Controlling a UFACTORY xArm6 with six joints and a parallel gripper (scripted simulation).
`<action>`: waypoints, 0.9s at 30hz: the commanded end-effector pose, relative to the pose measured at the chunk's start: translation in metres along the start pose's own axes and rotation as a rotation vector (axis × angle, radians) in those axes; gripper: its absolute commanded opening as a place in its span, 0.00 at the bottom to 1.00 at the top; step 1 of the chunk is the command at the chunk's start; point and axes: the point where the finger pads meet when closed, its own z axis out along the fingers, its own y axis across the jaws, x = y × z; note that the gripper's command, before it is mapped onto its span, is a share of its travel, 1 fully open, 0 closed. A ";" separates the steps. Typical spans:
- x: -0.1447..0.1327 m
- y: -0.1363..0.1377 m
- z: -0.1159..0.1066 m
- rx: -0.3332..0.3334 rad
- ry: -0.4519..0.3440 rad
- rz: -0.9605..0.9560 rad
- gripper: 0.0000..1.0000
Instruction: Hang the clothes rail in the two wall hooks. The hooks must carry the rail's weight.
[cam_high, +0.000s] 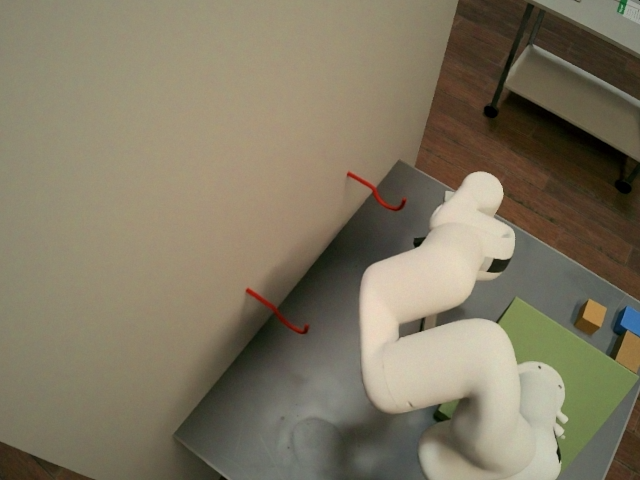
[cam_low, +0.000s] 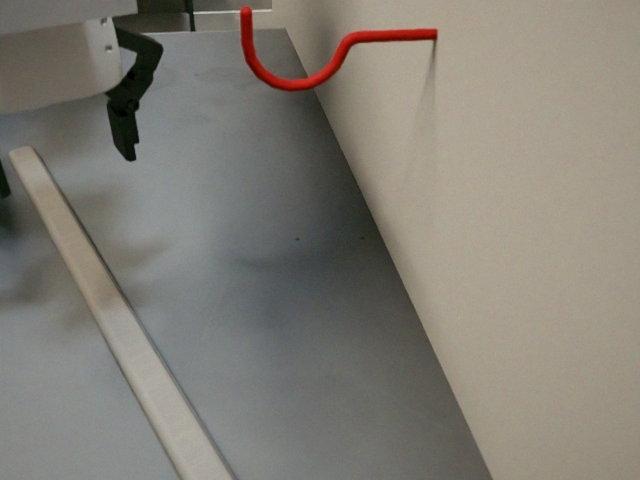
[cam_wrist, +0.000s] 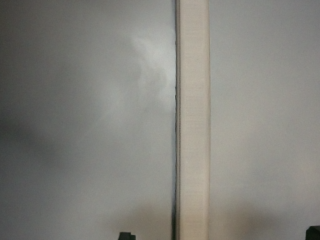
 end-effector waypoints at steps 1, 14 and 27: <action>0.001 -0.001 0.006 0.002 0.004 -0.001 1.00; 0.001 -0.001 0.024 0.002 0.003 -0.001 1.00; 0.001 -0.001 0.043 0.002 0.003 -0.001 1.00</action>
